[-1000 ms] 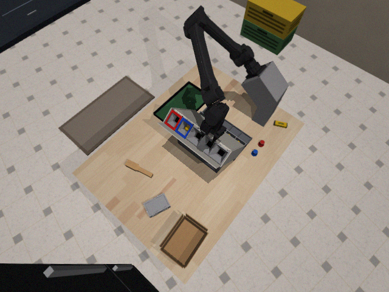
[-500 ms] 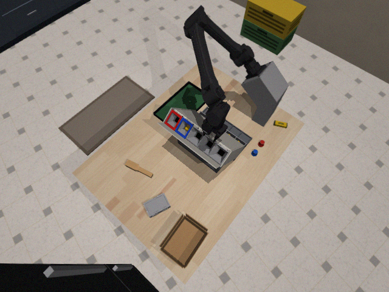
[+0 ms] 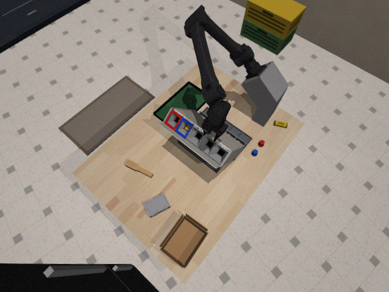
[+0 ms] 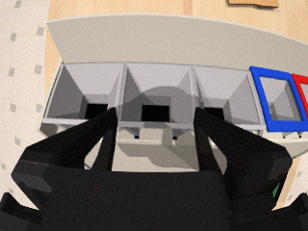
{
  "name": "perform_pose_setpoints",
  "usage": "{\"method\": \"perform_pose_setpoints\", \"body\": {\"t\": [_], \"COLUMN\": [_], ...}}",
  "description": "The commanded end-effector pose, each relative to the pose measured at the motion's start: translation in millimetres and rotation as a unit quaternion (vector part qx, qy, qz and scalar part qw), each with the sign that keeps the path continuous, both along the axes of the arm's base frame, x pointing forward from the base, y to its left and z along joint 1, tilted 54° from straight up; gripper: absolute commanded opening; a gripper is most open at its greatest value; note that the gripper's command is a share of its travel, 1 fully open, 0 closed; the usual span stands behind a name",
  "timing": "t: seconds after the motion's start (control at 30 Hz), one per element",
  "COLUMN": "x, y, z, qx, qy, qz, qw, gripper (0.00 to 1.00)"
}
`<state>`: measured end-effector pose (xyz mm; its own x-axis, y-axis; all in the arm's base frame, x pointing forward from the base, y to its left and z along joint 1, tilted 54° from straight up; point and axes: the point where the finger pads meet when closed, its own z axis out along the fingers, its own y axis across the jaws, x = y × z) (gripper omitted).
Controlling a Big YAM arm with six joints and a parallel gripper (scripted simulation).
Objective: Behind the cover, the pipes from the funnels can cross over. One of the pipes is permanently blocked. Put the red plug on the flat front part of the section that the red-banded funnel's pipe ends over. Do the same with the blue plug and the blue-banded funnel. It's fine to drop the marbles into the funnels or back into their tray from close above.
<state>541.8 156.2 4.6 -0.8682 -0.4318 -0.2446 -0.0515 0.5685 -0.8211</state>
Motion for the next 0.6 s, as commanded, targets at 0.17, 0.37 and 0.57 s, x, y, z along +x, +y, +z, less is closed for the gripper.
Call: {"method": "perform_pose_setpoints", "body": {"t": [0.17, 0.37, 0.57], "x": [14.6, 14.6, 14.7], "y": [23.4, 23.5, 23.7], "z": [21.5, 21.6, 21.7], "qx": [0.015, 0.01, 0.005], "qy": [-0.028, -0.018, -0.009], "qz": [0.006, 0.004, 0.002], "qw": [0.999, 1.0, 1.0], "gripper": [0.59, 0.59, 0.59]}}
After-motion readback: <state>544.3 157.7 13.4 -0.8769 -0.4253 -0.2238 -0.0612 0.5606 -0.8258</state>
